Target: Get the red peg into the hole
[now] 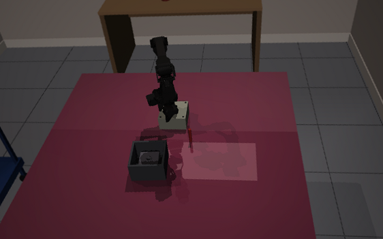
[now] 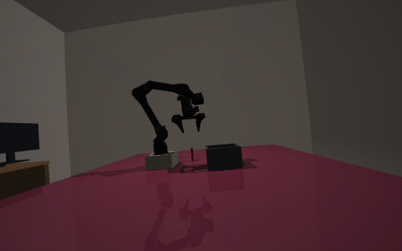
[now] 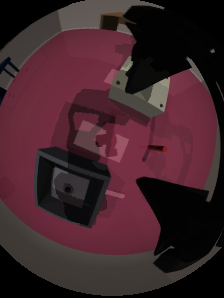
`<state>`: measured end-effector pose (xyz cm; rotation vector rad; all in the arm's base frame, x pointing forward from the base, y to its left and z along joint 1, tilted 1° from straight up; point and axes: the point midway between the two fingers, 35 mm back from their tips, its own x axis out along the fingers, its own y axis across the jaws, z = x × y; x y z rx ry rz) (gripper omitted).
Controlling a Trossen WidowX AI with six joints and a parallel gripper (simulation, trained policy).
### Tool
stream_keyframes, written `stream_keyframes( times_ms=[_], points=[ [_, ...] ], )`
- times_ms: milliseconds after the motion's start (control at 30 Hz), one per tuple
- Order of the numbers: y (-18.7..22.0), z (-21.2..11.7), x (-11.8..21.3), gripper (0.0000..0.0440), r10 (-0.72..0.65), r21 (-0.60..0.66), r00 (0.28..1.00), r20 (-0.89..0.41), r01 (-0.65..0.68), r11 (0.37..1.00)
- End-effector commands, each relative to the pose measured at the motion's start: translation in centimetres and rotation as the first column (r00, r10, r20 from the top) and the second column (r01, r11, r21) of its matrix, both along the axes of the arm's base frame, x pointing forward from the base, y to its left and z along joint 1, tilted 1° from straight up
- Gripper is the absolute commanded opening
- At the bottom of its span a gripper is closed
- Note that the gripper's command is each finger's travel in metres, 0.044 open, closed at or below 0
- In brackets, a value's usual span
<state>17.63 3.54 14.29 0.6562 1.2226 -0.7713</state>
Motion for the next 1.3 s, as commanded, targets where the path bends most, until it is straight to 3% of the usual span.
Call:
stream_keyframes(
  times_ms=[0, 433, 1033, 1133, 1267],
  points=[
    [1.5, -1.6, -1.0, 0.044, -0.03, 0.004, 0.997, -0.068, 0.03, 1.0],
    [5.5, -6.7, -2.4, 0.044, -0.086, 0.015, 0.983, -0.159, 0.089, 0.996],
    [9.2, -14.6, -1.7, 0.0434, -0.07, 0.131, 0.992, -0.102, 0.083, 0.988],
    [9.5, -15.3, -1.8, 0.0397, -0.077, 0.143, 0.991, -0.108, 0.092, 0.985],
    [9.5, -16.0, -2.3, 0.0304, -0.088, 0.15, 0.987, -0.134, 0.108, 0.983]
  ],
)
